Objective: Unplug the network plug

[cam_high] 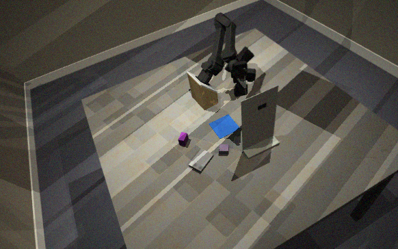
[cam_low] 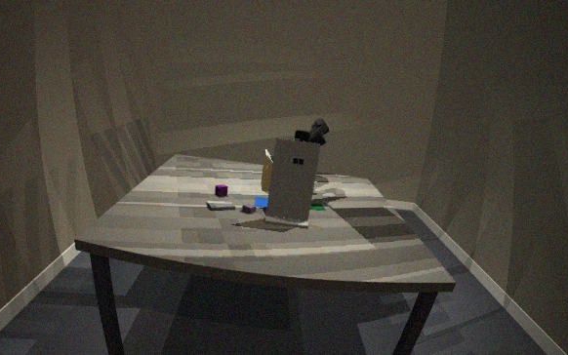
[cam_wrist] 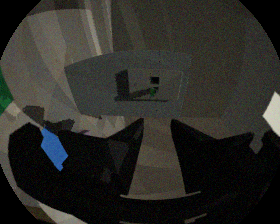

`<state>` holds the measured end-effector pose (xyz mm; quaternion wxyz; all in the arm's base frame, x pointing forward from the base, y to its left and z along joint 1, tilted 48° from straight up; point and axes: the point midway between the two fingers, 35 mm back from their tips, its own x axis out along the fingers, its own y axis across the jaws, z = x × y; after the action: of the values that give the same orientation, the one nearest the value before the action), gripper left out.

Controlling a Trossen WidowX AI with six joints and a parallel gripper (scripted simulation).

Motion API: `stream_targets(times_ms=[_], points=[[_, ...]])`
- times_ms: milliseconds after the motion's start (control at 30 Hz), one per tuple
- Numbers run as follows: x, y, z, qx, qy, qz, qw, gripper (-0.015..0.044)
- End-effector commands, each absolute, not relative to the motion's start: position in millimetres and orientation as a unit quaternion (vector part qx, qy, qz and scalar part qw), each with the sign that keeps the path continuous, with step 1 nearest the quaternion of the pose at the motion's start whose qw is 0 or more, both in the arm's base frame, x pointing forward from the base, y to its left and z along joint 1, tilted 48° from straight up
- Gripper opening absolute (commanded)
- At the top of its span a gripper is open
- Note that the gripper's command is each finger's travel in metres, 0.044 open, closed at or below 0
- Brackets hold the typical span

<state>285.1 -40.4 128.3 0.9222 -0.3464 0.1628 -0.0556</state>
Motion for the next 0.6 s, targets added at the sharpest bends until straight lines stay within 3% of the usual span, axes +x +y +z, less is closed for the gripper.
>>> stream_targets(times_ms=[0, 567], points=[[294.3, -41.4, 129.1, -0.350, 0.162, -0.058, 0.921, 0.0156], [323.1, -43.0, 122.7, -0.350, 0.162, -0.058, 0.921, 0.0156]])
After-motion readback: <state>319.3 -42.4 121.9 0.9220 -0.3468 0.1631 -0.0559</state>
